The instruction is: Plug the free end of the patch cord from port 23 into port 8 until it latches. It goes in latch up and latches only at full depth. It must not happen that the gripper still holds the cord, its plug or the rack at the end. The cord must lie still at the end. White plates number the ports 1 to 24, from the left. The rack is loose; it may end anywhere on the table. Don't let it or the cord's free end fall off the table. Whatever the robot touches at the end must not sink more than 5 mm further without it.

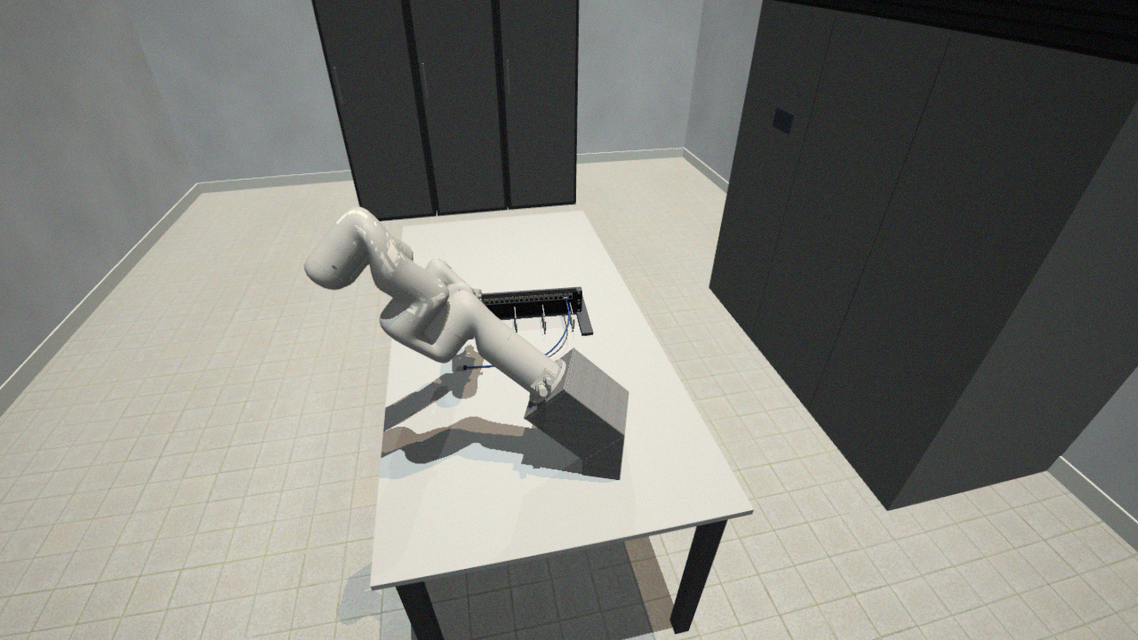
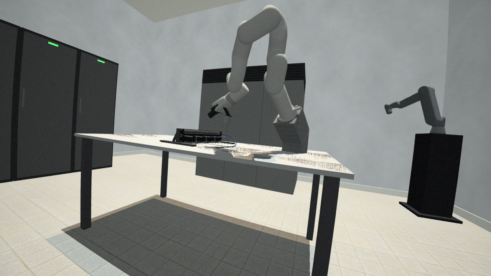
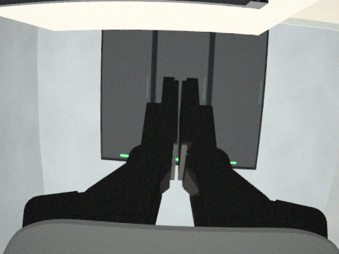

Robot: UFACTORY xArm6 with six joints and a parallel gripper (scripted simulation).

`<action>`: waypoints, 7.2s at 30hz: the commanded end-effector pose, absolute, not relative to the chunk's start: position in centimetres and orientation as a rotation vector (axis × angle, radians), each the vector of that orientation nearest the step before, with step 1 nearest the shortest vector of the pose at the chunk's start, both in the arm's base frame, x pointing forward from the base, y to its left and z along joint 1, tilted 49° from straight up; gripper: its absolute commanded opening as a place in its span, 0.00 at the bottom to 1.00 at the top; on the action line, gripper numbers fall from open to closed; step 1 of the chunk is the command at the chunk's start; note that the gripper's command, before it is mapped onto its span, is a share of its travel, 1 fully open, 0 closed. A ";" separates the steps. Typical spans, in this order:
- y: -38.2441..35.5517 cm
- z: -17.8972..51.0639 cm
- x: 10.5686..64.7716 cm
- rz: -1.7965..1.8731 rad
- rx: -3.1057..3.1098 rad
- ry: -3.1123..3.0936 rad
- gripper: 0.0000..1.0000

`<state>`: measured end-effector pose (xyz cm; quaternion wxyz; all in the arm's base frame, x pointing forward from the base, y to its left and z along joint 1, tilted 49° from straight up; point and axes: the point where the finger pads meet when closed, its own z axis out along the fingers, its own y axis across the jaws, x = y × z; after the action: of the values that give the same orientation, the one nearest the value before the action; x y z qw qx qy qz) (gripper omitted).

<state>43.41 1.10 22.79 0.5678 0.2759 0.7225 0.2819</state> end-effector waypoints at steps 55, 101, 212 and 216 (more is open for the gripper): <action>2.2 20.3 57.2 0.653 0.662 1.686 0.00; 1.5 21.9 48.8 0.653 0.662 1.686 0.00; -4.7 13.1 56.3 0.653 0.662 1.686 0.00; -4.7 13.1 56.3 0.653 0.662 1.686 0.00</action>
<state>56.32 -4.60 12.97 0.5706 0.2819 0.7192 0.2788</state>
